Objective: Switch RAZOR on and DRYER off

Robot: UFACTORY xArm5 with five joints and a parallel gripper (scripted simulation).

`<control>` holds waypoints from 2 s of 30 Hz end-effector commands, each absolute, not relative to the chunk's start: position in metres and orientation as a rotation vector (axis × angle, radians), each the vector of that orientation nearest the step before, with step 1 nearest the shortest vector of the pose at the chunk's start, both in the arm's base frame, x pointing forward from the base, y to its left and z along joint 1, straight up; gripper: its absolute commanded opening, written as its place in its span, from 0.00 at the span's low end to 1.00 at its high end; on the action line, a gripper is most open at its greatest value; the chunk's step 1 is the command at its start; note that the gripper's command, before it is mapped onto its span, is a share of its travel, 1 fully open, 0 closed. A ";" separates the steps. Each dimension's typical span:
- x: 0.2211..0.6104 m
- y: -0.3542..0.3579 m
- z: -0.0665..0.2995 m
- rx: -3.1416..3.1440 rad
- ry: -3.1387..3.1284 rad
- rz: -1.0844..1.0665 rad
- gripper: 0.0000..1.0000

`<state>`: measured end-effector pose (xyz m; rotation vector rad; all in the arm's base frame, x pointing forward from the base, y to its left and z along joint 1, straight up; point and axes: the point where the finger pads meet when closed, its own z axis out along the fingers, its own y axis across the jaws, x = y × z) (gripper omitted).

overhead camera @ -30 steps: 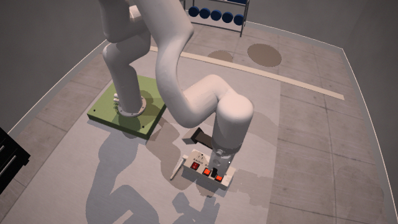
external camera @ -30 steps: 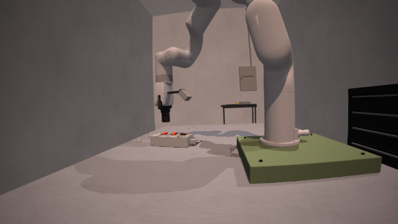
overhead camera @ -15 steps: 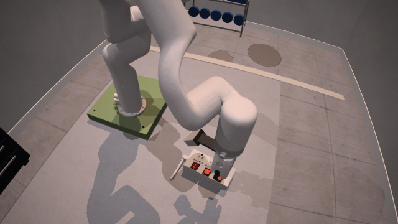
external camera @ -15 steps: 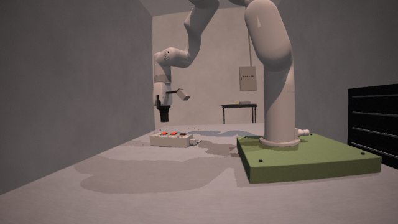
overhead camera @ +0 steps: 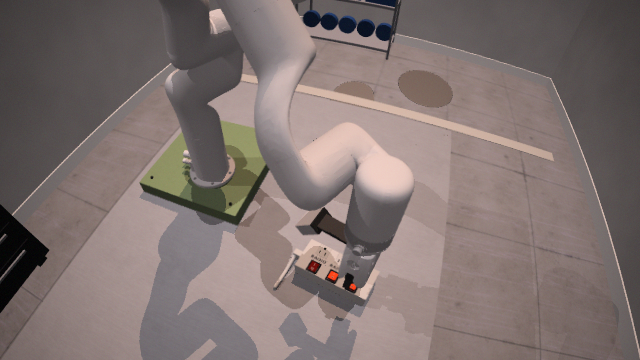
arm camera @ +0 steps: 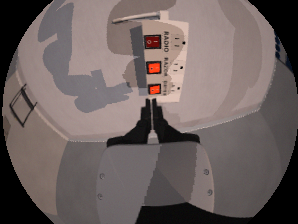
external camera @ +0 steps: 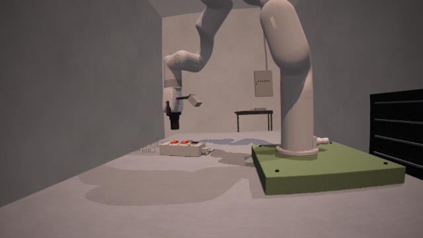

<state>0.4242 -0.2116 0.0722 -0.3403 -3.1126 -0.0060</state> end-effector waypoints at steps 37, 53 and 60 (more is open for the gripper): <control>0.425 -0.212 0.052 -0.341 -3.116 -0.004 0.00; 0.425 -0.212 0.035 -0.341 -3.116 -0.004 0.00; 0.425 -0.212 0.031 -0.341 -3.116 -0.004 0.00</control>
